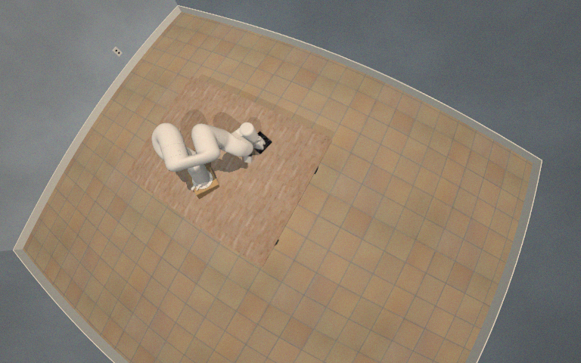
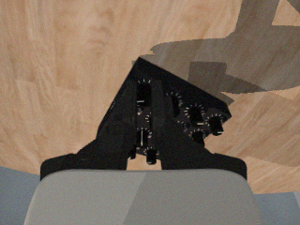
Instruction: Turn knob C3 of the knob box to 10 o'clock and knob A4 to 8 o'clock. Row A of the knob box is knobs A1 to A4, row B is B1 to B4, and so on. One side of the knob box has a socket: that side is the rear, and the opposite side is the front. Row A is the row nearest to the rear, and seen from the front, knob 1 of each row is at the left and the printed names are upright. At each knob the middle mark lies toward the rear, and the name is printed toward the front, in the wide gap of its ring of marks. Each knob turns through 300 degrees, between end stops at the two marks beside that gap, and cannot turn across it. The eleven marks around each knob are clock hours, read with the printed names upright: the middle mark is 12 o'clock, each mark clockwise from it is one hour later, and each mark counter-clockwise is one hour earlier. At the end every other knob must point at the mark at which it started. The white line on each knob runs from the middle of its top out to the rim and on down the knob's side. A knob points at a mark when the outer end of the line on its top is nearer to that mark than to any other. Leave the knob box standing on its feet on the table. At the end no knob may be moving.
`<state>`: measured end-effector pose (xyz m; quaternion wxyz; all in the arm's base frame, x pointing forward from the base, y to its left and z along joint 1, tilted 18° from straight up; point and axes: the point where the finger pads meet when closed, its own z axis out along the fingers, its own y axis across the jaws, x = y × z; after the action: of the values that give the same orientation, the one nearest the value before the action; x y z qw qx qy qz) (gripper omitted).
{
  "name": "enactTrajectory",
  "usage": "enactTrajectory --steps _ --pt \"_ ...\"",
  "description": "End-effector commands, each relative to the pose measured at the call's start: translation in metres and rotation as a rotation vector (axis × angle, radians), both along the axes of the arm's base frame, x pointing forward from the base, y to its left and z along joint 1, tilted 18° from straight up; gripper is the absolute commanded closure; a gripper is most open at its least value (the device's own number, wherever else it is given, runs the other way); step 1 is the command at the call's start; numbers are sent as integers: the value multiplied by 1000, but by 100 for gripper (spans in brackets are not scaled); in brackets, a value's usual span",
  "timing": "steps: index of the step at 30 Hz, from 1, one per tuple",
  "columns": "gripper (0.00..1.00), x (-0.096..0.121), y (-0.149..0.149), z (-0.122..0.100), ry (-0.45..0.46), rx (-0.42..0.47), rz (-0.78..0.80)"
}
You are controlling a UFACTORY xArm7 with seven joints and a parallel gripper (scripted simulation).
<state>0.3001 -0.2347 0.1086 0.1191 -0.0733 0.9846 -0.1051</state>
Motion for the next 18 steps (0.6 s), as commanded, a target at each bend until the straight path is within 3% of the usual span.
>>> enactTrajectory --steps 1,18 --pt "92 1 -1 1 20 -26 125" --pt "92 1 -1 1 95 -127 505"
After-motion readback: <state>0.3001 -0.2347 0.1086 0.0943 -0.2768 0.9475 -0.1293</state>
